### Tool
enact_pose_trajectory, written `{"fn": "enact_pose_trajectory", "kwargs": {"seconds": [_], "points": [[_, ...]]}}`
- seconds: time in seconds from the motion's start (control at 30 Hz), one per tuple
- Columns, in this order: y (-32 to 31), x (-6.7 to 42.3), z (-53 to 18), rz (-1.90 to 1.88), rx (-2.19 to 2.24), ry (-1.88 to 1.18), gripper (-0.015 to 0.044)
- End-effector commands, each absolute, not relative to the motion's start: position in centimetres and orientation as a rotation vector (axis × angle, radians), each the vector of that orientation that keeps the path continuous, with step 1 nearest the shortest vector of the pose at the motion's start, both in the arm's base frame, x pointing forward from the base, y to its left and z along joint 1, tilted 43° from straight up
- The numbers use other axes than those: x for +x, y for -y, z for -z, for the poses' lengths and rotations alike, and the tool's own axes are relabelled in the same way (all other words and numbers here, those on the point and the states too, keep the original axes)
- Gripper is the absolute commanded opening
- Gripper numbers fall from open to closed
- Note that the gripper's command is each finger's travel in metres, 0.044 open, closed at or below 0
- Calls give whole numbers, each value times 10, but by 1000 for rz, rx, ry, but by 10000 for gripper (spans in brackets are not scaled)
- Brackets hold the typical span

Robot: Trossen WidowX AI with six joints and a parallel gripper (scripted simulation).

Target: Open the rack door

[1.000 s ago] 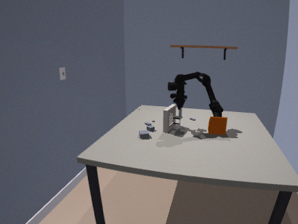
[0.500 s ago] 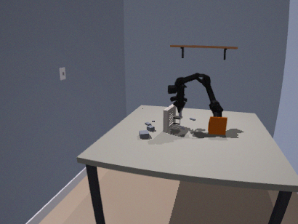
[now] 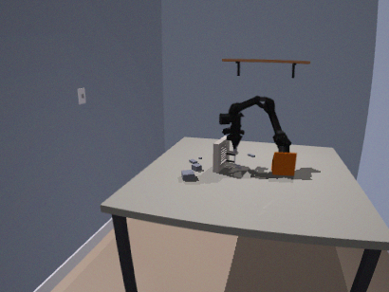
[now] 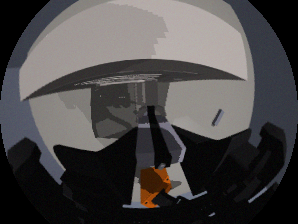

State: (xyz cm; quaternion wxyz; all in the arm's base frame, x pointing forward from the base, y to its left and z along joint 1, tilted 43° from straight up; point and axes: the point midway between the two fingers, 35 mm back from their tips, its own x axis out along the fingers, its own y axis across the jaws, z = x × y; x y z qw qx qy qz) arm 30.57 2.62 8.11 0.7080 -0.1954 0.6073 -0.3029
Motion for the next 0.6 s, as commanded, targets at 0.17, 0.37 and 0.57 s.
{"fn": "enact_pose_trajectory", "kwargs": {"seconds": [0.17, 0.37, 0.57], "points": [[-26, 306, -82, 670, -437, -1345, 60], [-26, 306, -82, 670, -437, -1345, 20], [-26, 306, -82, 691, -411, -1333, 12]]}}
